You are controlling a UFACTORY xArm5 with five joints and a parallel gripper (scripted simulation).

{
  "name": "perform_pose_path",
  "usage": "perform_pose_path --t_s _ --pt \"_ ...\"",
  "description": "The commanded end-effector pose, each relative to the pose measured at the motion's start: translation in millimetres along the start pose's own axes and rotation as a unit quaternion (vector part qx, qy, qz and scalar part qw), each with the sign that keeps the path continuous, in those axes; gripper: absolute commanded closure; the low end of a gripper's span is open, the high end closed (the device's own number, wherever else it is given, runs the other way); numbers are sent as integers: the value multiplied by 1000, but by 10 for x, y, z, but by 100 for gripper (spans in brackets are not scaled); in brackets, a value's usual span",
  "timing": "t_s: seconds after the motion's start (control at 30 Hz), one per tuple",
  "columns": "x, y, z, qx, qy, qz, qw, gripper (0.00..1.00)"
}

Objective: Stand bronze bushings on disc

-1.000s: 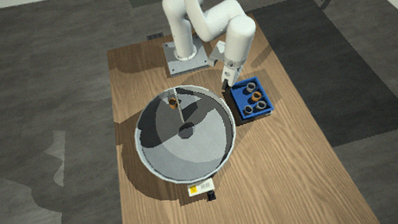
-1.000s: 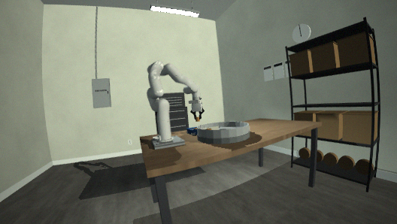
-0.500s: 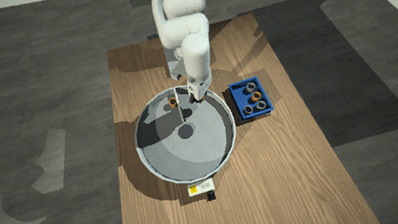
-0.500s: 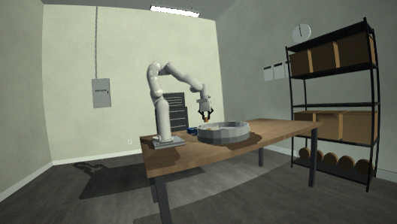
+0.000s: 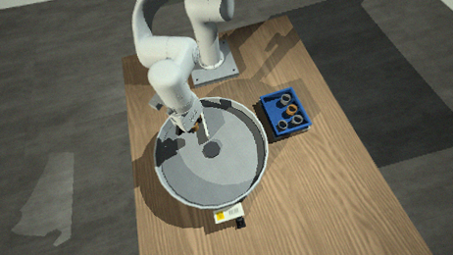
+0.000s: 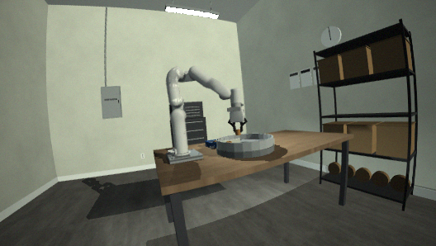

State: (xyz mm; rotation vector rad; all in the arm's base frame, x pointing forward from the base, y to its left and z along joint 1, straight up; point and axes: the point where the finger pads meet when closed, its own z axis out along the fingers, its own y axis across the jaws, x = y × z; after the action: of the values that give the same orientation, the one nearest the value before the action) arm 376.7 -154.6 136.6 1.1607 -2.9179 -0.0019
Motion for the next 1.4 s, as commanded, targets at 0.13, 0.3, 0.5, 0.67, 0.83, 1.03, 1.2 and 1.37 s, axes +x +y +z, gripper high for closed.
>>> perform_pose_path --t_s 0.13,0.3,0.5,0.67,0.83,1.03,1.2,1.37 --pt "225 -360 -8 0 0 -1 1000 100" --pt "246 -389 -8 0 0 -1 1000 100" --pt "249 -393 -8 0 0 -1 1000 100" --pt "249 -393 -8 0 0 -1 1000 100" --pt "249 -393 -8 0 0 -1 1000 100" --pt "249 -393 -8 0 0 -1 1000 100" --pt "249 -393 -8 0 0 -1 1000 100" --pt "249 -393 -8 0 0 -1 1000 100"
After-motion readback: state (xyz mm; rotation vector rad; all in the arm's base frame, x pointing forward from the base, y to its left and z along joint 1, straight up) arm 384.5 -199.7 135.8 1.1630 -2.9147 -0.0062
